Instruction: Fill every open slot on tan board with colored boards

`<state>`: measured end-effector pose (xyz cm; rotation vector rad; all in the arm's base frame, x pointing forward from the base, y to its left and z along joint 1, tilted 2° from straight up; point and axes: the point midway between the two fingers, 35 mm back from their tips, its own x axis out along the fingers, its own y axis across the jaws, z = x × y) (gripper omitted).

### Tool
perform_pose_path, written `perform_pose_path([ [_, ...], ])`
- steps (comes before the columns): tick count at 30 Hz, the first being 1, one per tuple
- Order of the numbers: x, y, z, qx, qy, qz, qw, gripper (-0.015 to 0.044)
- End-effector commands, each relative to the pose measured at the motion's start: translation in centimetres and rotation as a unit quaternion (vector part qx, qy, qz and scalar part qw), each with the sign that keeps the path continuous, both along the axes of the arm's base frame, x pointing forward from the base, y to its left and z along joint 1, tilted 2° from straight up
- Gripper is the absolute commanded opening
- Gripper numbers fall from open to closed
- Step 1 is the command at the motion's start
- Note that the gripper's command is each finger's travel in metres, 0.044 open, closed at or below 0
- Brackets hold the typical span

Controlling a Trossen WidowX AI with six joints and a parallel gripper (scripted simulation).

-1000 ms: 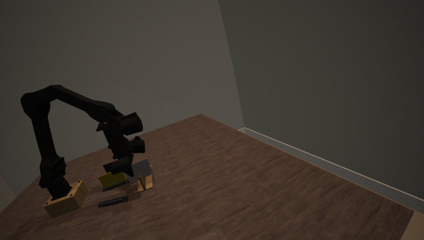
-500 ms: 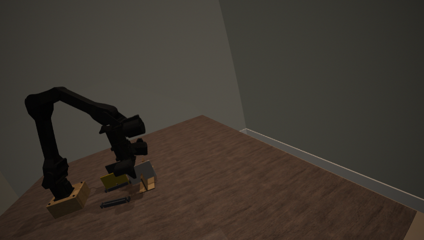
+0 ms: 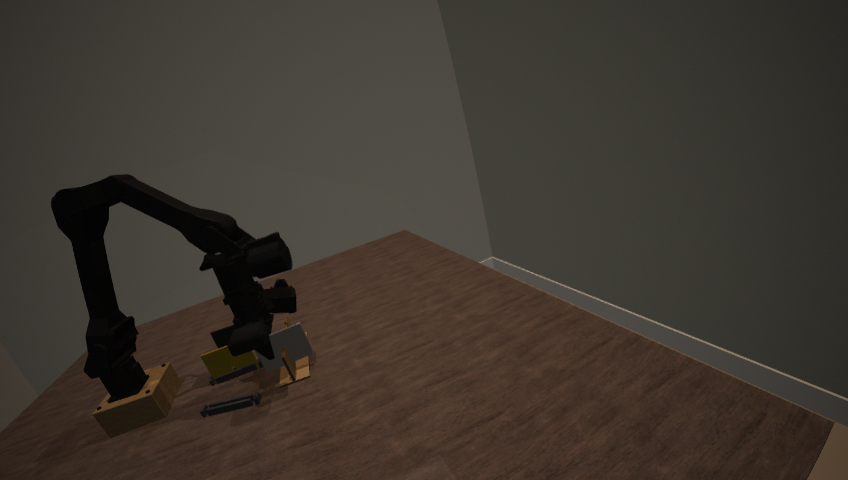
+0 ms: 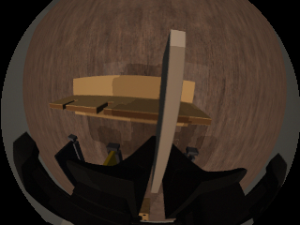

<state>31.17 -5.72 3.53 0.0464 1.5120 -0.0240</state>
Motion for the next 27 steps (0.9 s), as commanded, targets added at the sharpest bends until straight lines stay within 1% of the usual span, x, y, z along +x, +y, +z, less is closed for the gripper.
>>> perform_pose_path([
  [1, 0.0, 0.0, -0.17, 0.0, 0.0, -0.001, 1.0, 0.0],
  [27, 0.01, 0.0, -0.53, 0.0, 0.0, -0.001, 1.0, 0.0],
])
